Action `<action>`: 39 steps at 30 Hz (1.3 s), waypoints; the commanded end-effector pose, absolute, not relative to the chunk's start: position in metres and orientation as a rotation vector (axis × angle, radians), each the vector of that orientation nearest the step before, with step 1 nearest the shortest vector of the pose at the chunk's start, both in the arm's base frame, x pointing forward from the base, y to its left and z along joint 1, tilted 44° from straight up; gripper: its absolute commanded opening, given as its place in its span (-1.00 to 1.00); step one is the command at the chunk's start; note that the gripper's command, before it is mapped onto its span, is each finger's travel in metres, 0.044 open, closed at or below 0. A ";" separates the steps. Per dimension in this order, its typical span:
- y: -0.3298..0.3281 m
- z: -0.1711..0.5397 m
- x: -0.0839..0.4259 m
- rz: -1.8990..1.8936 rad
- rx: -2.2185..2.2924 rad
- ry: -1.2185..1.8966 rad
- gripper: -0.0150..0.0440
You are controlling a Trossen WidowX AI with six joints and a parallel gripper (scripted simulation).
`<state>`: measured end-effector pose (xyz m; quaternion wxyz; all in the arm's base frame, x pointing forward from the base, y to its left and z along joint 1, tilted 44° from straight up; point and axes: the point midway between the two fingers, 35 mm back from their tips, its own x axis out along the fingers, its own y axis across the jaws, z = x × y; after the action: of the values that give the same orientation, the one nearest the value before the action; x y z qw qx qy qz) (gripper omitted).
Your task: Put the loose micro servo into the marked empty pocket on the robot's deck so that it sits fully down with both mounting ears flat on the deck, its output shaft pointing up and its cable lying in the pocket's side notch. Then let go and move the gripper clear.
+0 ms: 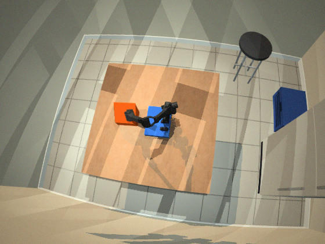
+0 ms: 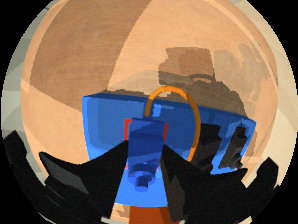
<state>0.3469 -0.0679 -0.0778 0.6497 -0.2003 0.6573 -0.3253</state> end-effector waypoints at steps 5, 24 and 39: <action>-0.072 -0.084 0.347 -0.735 -0.466 1.492 -0.49; -0.048 -0.059 0.345 -0.733 -0.465 1.493 0.14; -0.009 -0.040 0.296 -0.722 -0.460 1.497 0.77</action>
<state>0.3227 -0.0328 -0.0559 0.6456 -0.2047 0.6610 -0.3231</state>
